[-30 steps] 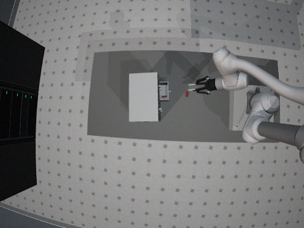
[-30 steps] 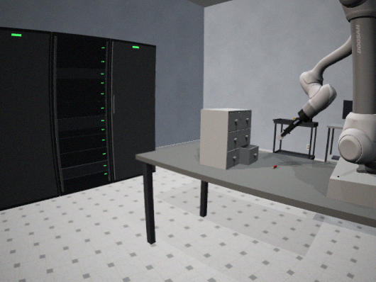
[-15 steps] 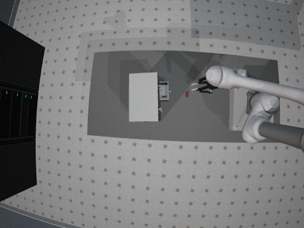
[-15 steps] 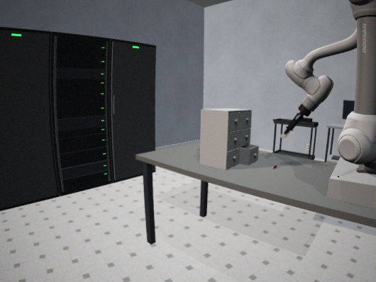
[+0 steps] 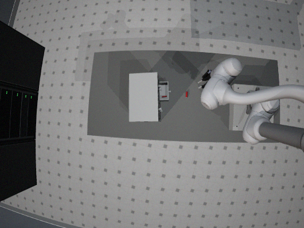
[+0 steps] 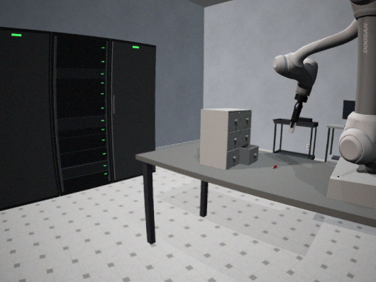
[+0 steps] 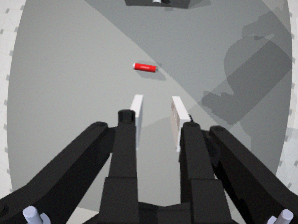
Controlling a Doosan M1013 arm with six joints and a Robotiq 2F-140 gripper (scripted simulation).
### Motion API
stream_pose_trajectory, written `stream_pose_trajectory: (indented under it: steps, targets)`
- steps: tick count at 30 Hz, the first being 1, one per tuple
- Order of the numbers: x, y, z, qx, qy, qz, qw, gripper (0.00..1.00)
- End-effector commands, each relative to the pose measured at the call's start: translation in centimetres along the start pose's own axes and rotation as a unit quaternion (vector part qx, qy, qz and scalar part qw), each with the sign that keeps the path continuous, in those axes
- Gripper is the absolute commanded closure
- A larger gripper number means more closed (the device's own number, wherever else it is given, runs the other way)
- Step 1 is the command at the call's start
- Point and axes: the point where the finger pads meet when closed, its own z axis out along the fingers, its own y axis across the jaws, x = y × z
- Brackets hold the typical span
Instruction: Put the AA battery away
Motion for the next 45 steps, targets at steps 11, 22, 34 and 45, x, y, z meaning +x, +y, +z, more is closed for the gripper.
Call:
stream_pose_trajectory:
  steps: [11, 22, 34, 45]
  targets:
    - [-0.34, -1.17, -0.72, -0.011, -0.125, 0.008, 0.992, 0.80]
    - [-0.34, -1.17, -0.72, -0.011, -0.125, 0.008, 0.992, 0.80]
    - [-0.34, -1.17, -0.72, -0.011, -0.125, 0.008, 0.992, 0.00]
    - [-0.34, -1.17, -0.72, -0.011, -0.125, 0.008, 0.992, 0.00]
